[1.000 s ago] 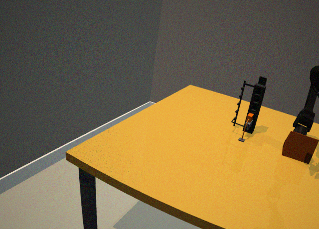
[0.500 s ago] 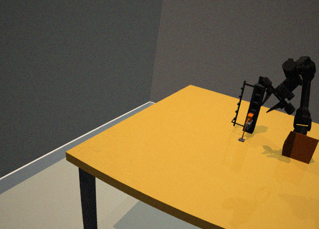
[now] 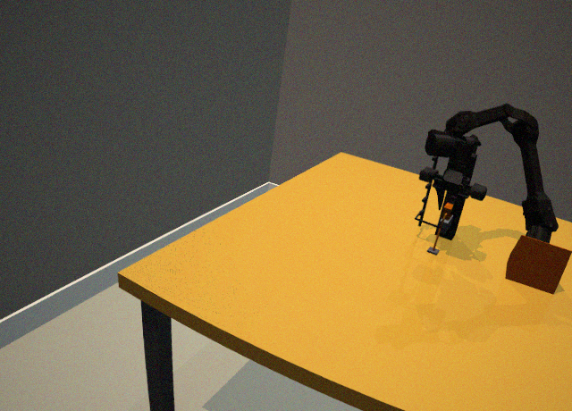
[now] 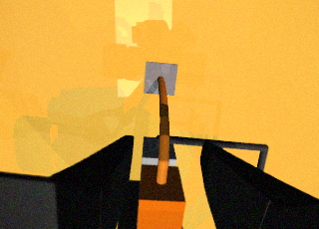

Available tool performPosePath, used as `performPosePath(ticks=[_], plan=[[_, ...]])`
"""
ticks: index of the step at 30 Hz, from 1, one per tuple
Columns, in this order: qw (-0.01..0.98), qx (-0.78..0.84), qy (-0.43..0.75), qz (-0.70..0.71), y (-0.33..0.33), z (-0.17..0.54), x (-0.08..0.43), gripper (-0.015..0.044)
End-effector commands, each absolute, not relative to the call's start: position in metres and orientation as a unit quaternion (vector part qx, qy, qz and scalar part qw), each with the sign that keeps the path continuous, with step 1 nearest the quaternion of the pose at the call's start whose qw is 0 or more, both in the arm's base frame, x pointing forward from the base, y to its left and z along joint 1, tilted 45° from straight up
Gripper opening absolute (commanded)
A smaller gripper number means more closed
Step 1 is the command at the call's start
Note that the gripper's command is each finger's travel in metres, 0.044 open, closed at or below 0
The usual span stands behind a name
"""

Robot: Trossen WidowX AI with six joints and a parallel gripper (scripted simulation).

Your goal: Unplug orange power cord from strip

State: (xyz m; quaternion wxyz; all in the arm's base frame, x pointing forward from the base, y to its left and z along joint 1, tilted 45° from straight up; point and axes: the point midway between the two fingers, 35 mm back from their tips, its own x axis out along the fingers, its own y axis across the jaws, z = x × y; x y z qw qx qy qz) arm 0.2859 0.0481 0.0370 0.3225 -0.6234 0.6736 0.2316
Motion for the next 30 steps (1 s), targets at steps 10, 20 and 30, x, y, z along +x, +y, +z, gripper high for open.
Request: performPosePath(ticks=[10, 20, 30], plan=[[0.312, -0.626, 0.674, 0.237, 0.041, 0.046, 0.286, 0.0160], [0.312, -0.626, 0.675, 0.237, 0.030, 0.058, 0.284, 0.0160], [0.311, -0.626, 0.675, 0.236, 0.019, 0.067, 0.282, 0.0160]])
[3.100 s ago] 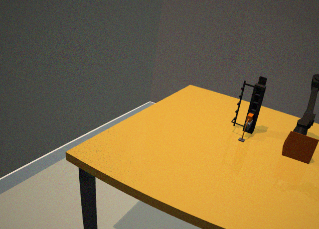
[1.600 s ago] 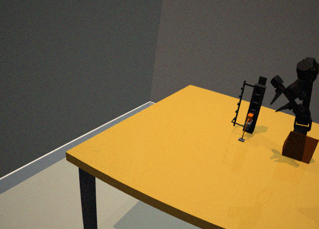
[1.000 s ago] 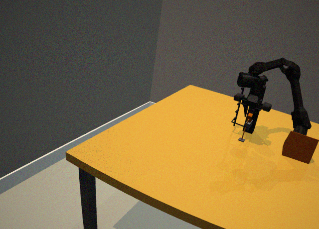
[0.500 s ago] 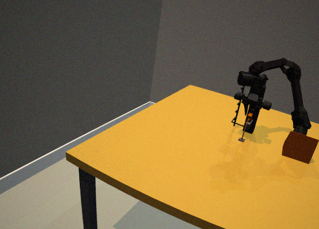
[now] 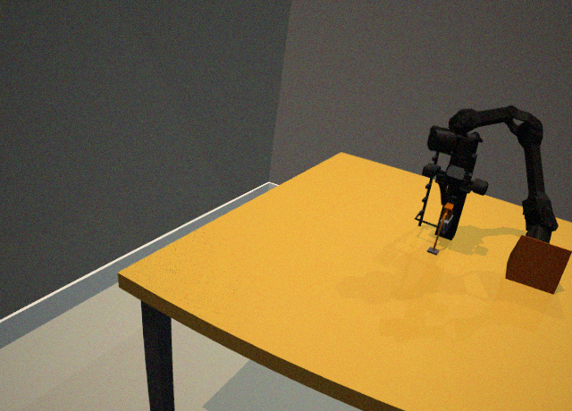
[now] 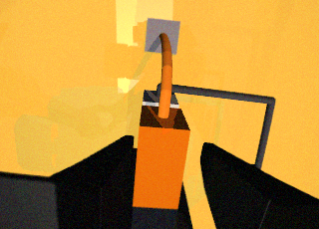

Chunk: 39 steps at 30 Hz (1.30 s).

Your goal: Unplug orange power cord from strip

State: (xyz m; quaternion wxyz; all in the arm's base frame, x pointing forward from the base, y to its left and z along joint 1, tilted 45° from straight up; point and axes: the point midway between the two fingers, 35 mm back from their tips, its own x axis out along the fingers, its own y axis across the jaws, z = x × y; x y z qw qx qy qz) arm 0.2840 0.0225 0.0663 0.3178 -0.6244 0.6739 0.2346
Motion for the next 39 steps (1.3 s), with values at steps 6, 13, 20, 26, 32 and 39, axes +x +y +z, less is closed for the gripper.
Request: performPosePath(ticks=[6, 13, 20, 26, 32, 39], plan=[[0.311, -0.626, 0.675, 0.236, 0.017, 0.065, 0.282, 0.0160], [0.311, -0.626, 0.675, 0.236, 0.011, 0.059, 0.281, 0.0160], [0.315, -0.624, 0.675, 0.235, 0.013, 0.061, 0.283, 0.0061], [0.315, -0.624, 0.675, 0.235, 0.013, 0.061, 0.283, 0.0021], [0.315, -0.624, 0.675, 0.236, 0.017, 0.057, 0.284, 0.0000], [0.315, -0.624, 0.674, 0.236, 0.025, 0.050, 0.286, 0.0000]])
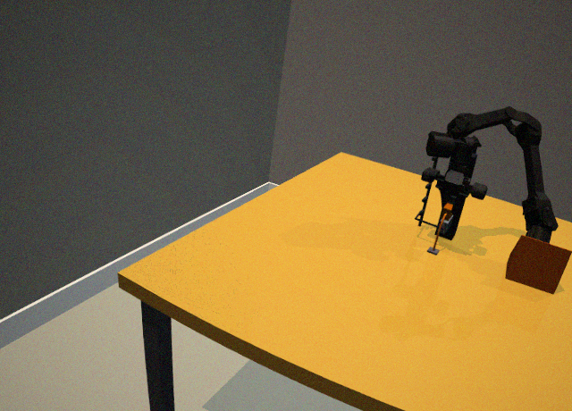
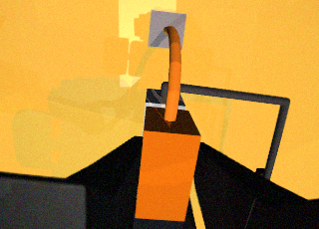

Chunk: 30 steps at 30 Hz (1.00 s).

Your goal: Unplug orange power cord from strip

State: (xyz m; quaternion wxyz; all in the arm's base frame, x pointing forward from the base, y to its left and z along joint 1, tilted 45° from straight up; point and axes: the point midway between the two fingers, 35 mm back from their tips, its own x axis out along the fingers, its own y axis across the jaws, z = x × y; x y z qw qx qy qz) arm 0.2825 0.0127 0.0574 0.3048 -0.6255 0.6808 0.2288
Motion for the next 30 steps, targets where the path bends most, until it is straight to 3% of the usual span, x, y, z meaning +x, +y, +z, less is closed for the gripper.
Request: performPosePath(ticks=[1, 28, 30], plan=[[0.315, -0.624, 0.674, 0.236, 0.026, 0.049, 0.287, 0.0000], [0.314, -0.625, 0.674, 0.238, 0.062, 0.023, 0.291, 0.0000], [0.313, -0.625, 0.674, 0.237, 0.055, 0.026, 0.291, 0.0053]])
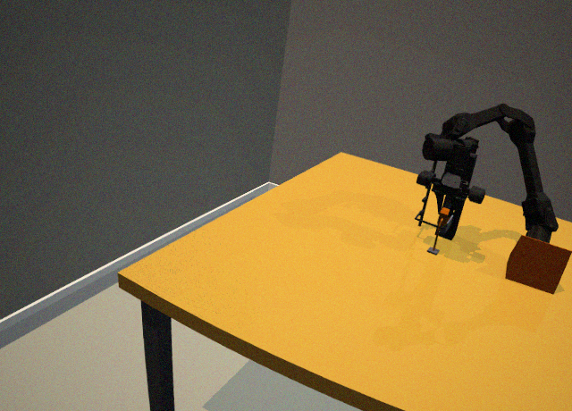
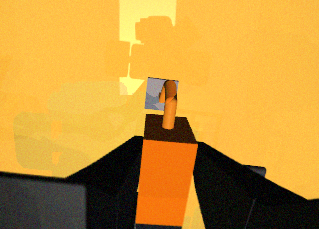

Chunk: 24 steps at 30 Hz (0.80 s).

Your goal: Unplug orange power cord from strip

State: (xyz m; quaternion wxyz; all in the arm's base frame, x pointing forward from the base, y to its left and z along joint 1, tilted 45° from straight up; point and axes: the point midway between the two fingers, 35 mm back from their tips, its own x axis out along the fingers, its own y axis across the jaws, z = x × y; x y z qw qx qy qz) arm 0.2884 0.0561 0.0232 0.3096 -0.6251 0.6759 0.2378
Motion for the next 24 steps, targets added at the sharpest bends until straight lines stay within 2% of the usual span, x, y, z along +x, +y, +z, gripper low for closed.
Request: performPosePath(ticks=[1, 11, 15, 19, 24], plan=[[0.313, -0.626, 0.674, 0.237, 0.051, 0.027, 0.291, 0.0079], [0.312, -0.626, 0.674, 0.237, 0.045, 0.029, 0.290, 0.0341], [0.313, -0.626, 0.674, 0.237, 0.063, 0.019, 0.294, 0.0440], [0.314, -0.625, 0.674, 0.238, 0.095, -0.002, 0.298, 0.0440], [0.314, -0.625, 0.674, 0.237, 0.097, -0.003, 0.298, 0.0440]])
